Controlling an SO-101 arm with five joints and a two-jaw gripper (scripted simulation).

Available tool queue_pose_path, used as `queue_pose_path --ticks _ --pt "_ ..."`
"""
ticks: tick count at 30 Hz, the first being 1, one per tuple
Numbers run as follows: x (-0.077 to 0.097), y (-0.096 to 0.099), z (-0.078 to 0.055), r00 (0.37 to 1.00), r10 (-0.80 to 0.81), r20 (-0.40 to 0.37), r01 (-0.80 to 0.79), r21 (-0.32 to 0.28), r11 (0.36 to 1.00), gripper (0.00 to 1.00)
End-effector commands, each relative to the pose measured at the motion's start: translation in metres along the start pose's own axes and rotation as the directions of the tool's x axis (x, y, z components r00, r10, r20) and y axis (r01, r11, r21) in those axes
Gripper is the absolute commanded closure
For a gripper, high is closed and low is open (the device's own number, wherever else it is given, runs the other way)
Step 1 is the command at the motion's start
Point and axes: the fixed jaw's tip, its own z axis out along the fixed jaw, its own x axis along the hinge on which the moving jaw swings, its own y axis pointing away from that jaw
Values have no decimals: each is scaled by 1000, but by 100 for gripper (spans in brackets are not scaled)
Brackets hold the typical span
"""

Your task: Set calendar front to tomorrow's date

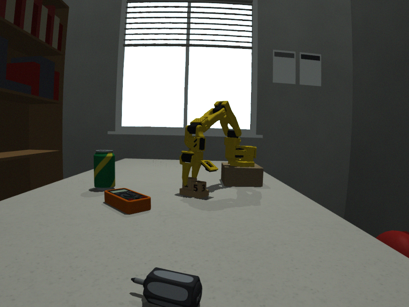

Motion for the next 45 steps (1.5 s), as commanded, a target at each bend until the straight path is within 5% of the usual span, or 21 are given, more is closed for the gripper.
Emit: queue_pose_path --ticks 1,14,24,45 --pt "2 4 5 1000 8 2 -8 -15 1000 100" --pt "2 4 9 1000 8 2 -8 -15 1000 100" --pt "2 4 9 1000 8 2 -8 -15 1000 83" --pt "2 4 9 1000 8 2 -8 -15 1000 73"
